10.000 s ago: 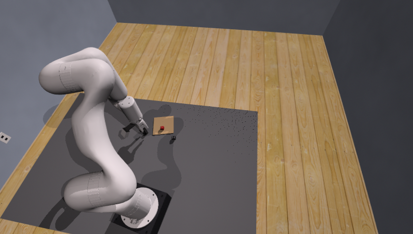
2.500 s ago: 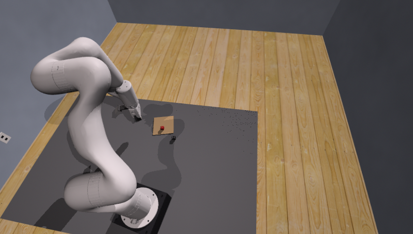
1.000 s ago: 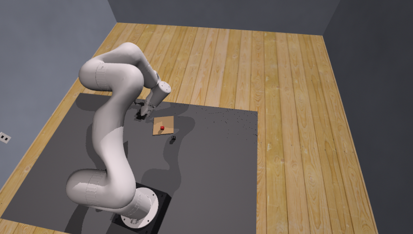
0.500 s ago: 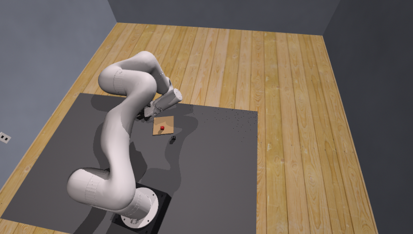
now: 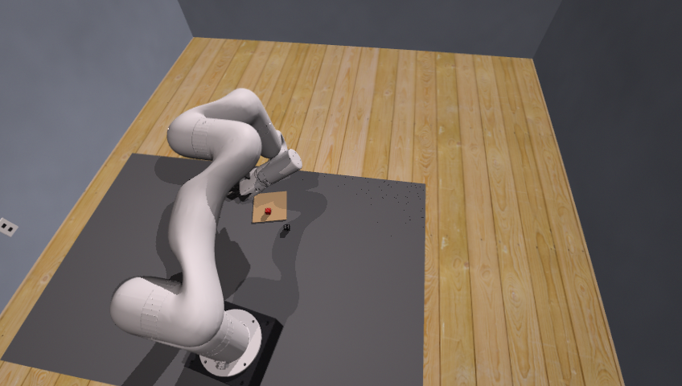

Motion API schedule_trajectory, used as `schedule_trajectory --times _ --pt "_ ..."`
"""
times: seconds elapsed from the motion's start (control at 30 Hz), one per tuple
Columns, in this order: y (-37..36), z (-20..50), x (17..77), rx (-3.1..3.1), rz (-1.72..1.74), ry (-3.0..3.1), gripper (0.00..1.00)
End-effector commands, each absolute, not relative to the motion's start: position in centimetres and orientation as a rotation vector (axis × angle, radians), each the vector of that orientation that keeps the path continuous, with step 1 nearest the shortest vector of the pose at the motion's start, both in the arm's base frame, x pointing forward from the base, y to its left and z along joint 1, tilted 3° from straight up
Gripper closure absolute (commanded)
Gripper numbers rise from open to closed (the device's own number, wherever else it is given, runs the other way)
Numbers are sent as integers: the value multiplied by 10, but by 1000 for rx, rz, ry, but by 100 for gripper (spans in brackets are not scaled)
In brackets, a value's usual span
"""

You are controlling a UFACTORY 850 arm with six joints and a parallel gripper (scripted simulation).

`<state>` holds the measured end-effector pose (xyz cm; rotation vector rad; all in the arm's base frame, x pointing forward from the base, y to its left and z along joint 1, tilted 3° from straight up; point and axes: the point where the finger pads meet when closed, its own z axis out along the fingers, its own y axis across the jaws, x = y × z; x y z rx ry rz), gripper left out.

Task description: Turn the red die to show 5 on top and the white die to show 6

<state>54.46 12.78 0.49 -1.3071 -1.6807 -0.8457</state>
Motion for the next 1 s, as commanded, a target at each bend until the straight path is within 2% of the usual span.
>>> schedule_trajectory --times 0.0,0.5,0.97 --pt "129 -9 546 -1306 -847 -1682 85" --pt "131 -51 547 -1306 -847 -1682 85" --pt "131 -55 547 -1306 -847 -1682 85"
